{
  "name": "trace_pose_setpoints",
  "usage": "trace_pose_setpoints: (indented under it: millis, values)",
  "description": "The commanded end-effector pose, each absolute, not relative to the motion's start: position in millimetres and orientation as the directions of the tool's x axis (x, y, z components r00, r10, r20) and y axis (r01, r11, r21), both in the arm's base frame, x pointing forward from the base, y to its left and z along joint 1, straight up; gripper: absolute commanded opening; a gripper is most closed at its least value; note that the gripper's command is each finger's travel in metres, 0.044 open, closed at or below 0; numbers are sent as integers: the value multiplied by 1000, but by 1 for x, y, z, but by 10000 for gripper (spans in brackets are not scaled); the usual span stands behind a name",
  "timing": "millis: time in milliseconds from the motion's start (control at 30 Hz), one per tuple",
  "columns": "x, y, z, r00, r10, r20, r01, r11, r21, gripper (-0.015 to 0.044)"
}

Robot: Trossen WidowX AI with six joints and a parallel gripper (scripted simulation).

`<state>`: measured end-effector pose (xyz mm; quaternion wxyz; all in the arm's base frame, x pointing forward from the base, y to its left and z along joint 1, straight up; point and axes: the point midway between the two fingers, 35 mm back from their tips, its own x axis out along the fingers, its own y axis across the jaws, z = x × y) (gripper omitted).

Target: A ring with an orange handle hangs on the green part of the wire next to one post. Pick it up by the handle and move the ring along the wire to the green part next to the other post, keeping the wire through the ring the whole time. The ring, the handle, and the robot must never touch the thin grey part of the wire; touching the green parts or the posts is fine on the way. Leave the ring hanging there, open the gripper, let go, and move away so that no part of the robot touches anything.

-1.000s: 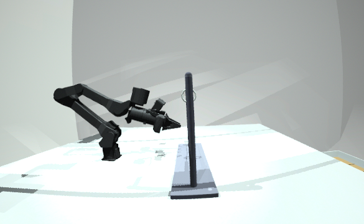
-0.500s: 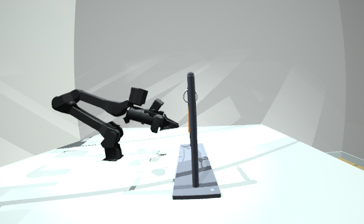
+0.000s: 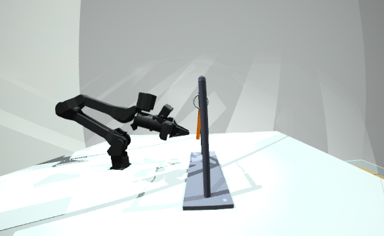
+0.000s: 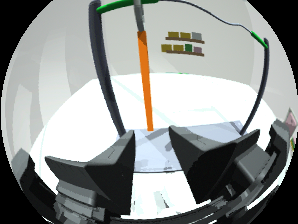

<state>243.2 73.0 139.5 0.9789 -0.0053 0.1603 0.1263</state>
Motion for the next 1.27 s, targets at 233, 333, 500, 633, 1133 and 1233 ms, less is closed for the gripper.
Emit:
trace_pose_setpoints:
  millis: [233, 333, 500, 633, 1133, 1233]
  values:
    - [232, 70, 144, 916, 245, -316, -249, 968, 30, 265]
    - [216, 66, 148, 916, 245, -318, -249, 968, 30, 344]
    - [204, 62, 150, 916, 245, -319, -249, 968, 30, 440]
    - [204, 62, 150, 916, 245, -319, -249, 968, 30, 440]
    - [204, 62, 150, 916, 245, -319, -249, 968, 30, 440]
    - [204, 62, 150, 916, 245, -319, -249, 968, 30, 440]
